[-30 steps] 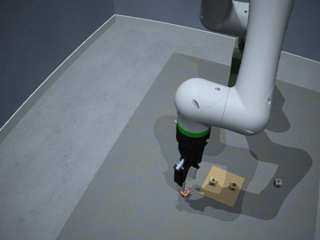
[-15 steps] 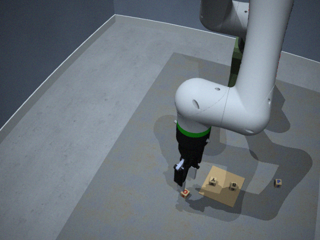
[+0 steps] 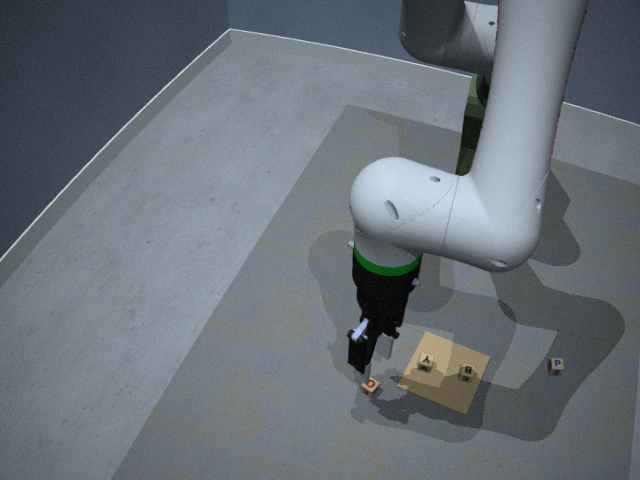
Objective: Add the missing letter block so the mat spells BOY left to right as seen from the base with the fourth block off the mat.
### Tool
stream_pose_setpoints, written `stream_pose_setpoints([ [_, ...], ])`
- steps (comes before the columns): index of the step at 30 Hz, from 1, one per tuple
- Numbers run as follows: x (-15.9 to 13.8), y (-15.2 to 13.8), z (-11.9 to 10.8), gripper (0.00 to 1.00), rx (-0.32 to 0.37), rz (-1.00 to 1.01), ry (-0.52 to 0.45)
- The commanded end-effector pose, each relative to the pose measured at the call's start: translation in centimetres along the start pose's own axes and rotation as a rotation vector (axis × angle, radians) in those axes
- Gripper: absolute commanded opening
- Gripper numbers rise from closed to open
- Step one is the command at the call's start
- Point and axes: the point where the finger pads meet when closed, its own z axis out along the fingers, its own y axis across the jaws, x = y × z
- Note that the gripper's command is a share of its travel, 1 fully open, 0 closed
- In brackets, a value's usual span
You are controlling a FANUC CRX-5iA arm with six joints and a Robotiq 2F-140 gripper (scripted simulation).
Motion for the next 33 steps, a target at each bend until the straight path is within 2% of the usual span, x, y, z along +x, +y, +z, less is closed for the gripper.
stream_pose_setpoints([
  [1, 0.0, 0.0, 0.1, 0.37, 0.000, 0.000, 0.000],
  [33, 0.1, 0.0, 4.0, 0.37, 0.000, 0.000, -0.001],
])
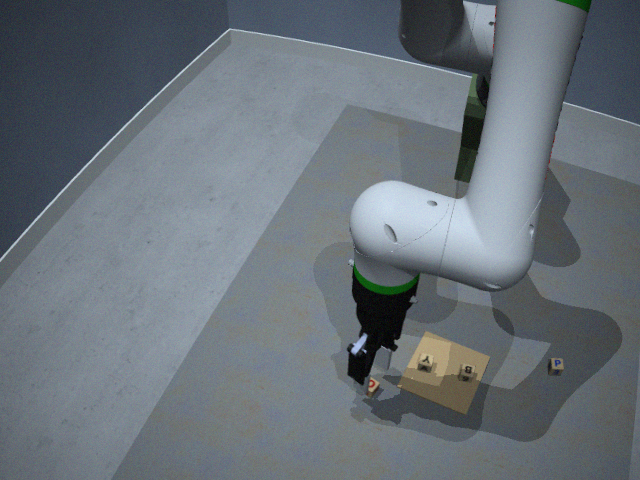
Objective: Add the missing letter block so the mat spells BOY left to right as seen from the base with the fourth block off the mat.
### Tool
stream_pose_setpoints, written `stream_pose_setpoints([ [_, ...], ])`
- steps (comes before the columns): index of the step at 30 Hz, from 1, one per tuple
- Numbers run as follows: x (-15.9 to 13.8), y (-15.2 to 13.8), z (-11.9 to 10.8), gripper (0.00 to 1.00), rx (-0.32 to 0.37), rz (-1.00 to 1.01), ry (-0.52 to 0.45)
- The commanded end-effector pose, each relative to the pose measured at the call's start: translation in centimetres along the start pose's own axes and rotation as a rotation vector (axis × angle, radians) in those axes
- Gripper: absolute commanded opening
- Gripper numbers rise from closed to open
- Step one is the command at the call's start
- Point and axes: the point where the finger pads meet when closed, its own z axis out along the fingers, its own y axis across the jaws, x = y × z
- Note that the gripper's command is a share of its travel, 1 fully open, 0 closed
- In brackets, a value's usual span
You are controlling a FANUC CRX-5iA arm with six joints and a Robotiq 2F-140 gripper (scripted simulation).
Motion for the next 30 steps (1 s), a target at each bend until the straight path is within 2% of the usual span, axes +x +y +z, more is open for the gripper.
stream_pose_setpoints([
  [1, 0.00, 0.02, 0.27, 0.37, 0.000, 0.000, 0.000],
  [12, 0.03, 0.01, 1.11, 0.37, 0.000, 0.000, 0.000],
  [30, 0.03, 0.01, 1.24, 0.37, 0.000, 0.000, 0.000],
])
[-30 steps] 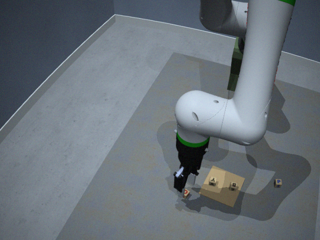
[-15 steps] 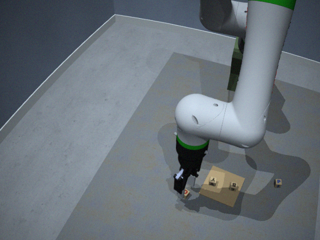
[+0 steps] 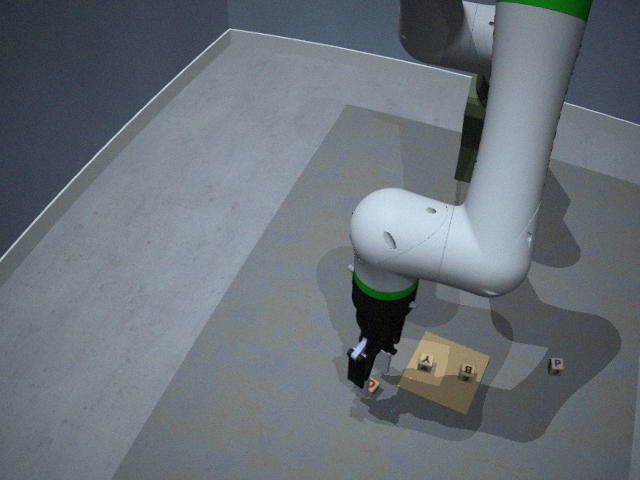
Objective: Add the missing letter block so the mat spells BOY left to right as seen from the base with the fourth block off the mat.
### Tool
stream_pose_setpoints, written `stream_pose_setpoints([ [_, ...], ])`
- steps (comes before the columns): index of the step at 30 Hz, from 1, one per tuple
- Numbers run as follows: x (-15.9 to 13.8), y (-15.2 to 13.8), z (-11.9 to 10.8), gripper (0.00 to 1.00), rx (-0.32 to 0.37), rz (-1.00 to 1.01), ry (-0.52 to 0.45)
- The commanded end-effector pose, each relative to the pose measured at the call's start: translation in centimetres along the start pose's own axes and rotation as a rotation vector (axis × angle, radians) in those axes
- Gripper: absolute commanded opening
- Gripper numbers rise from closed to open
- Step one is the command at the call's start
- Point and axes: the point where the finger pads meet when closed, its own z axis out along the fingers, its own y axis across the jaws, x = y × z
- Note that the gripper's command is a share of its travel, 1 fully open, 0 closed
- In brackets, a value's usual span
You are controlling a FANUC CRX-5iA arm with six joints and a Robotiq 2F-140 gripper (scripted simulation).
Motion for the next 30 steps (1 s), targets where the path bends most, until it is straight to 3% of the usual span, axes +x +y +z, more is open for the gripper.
stream_pose_setpoints([
  [1, 0.0, 0.0, 0.0, 0.37, 0.000, 0.000, 0.000],
  [30, 0.0, 0.0, 3.2, 0.37, 0.000, 0.000, 0.000],
])
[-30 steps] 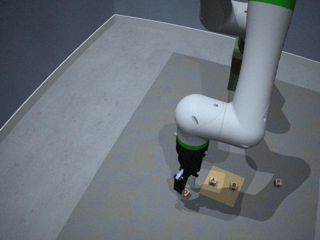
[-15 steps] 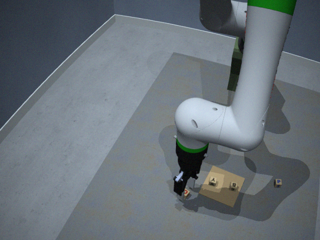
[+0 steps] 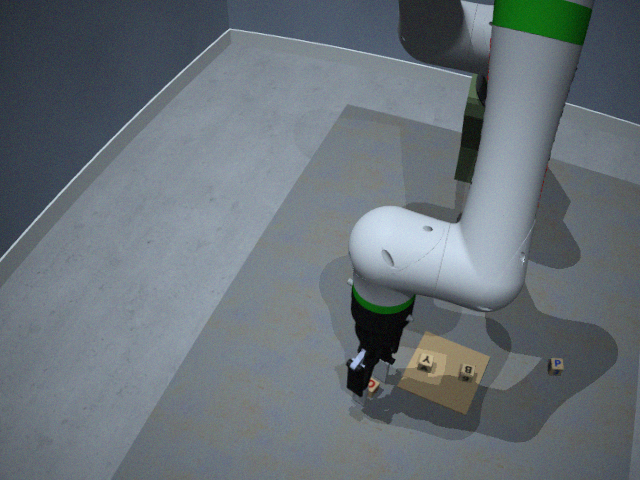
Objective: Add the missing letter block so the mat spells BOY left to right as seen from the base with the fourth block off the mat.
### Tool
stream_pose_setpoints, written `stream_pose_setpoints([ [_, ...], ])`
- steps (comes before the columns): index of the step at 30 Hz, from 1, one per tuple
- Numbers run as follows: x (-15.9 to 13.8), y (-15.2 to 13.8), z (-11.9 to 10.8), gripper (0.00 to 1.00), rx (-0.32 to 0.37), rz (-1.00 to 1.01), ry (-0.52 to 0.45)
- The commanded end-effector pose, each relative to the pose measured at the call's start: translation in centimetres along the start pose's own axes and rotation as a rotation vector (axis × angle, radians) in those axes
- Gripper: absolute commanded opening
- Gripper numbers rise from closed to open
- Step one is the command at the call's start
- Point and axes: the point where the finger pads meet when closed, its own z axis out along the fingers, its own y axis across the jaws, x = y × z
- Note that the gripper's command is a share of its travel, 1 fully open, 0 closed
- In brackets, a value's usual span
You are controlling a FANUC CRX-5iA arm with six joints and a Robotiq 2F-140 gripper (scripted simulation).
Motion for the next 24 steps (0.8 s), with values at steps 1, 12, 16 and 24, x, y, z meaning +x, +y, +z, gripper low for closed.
stream_pose_setpoints([
  [1, 0.00, 0.02, 0.07, 0.37, 0.000, 0.000, 0.000],
  [12, 0.00, 0.02, 0.07, 0.37, 0.000, 0.000, 0.000],
  [16, 0.00, 0.02, 0.07, 0.25, 0.000, 0.000, 0.000],
  [24, 0.00, 0.02, 0.07, 0.25, 0.000, 0.000, 0.000],
])
